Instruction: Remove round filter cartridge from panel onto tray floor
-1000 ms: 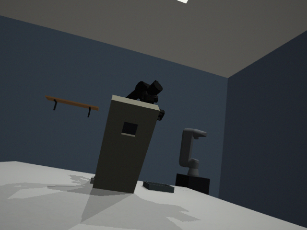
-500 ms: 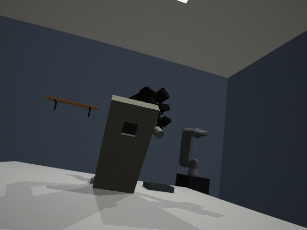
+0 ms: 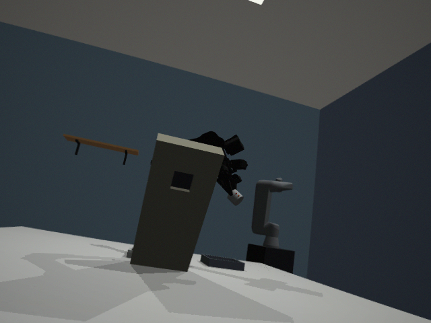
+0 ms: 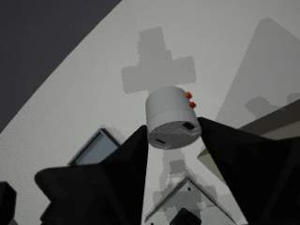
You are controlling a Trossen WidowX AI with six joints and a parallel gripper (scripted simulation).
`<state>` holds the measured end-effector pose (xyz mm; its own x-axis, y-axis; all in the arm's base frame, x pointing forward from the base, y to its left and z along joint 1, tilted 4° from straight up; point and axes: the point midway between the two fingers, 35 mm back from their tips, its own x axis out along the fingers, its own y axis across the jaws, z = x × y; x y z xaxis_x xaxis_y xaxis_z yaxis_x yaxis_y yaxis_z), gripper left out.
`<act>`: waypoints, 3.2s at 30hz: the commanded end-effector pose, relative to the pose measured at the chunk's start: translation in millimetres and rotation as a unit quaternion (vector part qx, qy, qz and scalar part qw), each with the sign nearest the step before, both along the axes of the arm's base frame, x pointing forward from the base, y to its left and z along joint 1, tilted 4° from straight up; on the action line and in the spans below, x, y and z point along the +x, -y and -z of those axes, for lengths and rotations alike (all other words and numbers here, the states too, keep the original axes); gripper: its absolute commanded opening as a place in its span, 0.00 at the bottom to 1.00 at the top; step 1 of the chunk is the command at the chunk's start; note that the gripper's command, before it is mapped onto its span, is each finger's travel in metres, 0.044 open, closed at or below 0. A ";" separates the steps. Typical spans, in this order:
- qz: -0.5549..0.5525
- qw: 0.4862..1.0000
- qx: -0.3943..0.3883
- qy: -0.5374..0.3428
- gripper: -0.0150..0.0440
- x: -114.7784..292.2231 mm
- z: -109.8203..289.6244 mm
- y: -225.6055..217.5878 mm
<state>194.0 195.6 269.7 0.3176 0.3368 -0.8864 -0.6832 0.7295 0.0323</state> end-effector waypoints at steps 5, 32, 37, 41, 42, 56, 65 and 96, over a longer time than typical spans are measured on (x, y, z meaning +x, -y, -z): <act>-0.121 0.993 0.012 0.003 0.25 -34.3 9.3 -29.0; -0.297 0.954 0.025 0.001 0.25 -124.2 82.6 -75.6; -0.339 0.940 0.028 0.000 0.25 -148.9 101.2 -78.9; -0.371 0.928 0.030 -0.001 0.25 -168.8 116.2 -79.1; -0.379 0.925 0.031 -0.002 0.25 -173.7 120.0 -78.8; -0.423 0.906 0.034 -0.004 0.25 -201.6 156.2 -77.1; -0.423 0.906 0.034 -0.004 0.25 -204.3 196.3 -77.7; -0.426 0.904 0.032 -0.005 1.00 -204.7 192.0 -77.6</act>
<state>-11.7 268.6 58.6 -0.0894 0.4944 -0.8646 -0.9958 -0.0624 0.0672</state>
